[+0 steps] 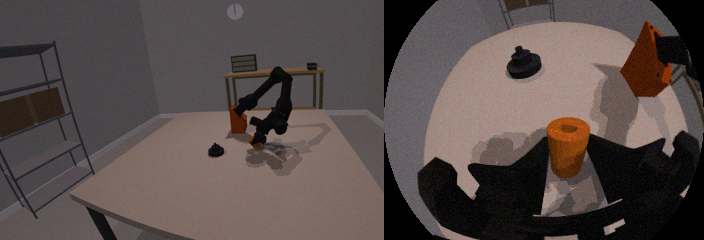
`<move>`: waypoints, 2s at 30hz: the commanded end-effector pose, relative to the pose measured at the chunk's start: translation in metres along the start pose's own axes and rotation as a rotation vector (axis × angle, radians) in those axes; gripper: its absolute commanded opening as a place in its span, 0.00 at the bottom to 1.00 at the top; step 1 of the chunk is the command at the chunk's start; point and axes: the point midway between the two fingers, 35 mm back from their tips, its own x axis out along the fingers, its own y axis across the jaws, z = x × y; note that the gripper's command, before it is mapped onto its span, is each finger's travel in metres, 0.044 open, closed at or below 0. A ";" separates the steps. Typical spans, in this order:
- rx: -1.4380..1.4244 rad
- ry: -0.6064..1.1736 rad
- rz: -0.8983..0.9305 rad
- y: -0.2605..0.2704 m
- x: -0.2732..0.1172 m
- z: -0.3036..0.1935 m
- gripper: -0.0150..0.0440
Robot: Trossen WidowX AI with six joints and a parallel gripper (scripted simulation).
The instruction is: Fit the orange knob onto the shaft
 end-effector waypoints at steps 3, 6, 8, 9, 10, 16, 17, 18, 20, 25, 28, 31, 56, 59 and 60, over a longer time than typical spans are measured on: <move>0.005 -0.086 0.003 0.002 -0.004 -0.005 0.56; 0.005 -0.123 0.003 0.002 -0.005 -0.008 0.56; 0.005 -0.148 0.003 0.002 -0.006 -0.009 0.56; 0.005 -0.161 0.003 0.001 -0.007 -0.010 0.56; 0.005 -0.173 0.003 0.001 -0.007 -0.010 0.56; 0.005 -0.249 0.003 0.001 -0.009 -0.015 0.56; 0.005 -0.261 0.002 0.001 -0.009 -0.016 0.56; 0.005 -0.274 0.002 0.001 -0.010 -0.017 0.56; 0.005 -0.299 0.002 0.001 -0.010 -0.018 0.56; 0.005 -0.362 0.002 0.001 -0.012 -0.022 0.56; 0.005 -0.400 0.001 0.001 -0.012 -0.024 0.56; 0.005 -0.419 0.001 0.001 -0.013 -0.026 0.56; 0.011 -0.367 0.001 0.002 -0.013 -0.024 0.69; 0.011 -0.367 0.001 0.002 -0.013 -0.024 0.69; 0.011 -0.367 0.001 0.002 -0.013 -0.024 0.69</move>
